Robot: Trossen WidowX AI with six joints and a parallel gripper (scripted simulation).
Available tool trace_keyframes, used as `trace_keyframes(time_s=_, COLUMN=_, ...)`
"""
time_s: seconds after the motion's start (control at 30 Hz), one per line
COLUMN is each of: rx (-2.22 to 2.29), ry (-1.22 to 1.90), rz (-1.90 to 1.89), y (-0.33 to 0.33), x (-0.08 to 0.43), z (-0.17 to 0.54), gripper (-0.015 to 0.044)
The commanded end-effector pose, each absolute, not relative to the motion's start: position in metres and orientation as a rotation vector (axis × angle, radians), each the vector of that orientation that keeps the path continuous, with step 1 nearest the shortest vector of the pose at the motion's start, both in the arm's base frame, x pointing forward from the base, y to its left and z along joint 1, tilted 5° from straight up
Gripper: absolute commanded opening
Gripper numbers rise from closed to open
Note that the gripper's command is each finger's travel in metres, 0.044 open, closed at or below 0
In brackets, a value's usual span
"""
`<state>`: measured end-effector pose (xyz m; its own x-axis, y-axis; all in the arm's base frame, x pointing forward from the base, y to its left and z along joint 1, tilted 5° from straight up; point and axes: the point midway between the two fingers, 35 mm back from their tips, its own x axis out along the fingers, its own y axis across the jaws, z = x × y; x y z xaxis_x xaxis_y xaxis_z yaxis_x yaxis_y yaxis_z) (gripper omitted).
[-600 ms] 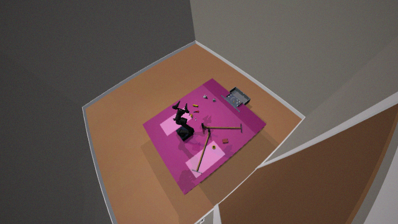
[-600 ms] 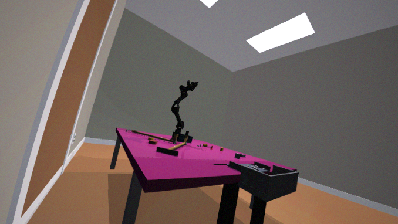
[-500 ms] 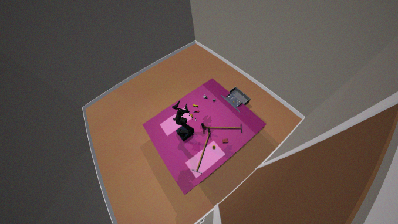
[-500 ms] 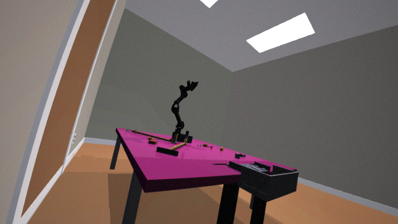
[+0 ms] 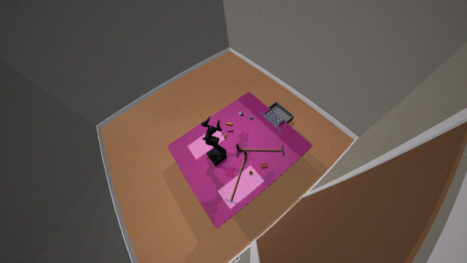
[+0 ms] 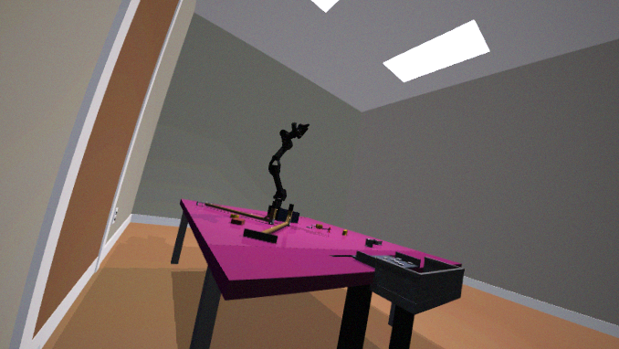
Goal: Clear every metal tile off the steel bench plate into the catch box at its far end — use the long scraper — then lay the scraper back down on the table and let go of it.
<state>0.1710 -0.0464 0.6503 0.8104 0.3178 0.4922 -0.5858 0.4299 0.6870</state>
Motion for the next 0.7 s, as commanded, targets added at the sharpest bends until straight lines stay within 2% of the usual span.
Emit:
trace_keyframes(time_s=0.0, rx=0.976, ry=-0.321, rz=0.575, y=-0.048, x=0.171, z=0.659, gripper=0.0440)
trace_keyframes(time_s=0.67, rx=0.991, ry=-0.345, rz=0.577, y=-0.051, x=0.172, z=0.695, gripper=0.0440)
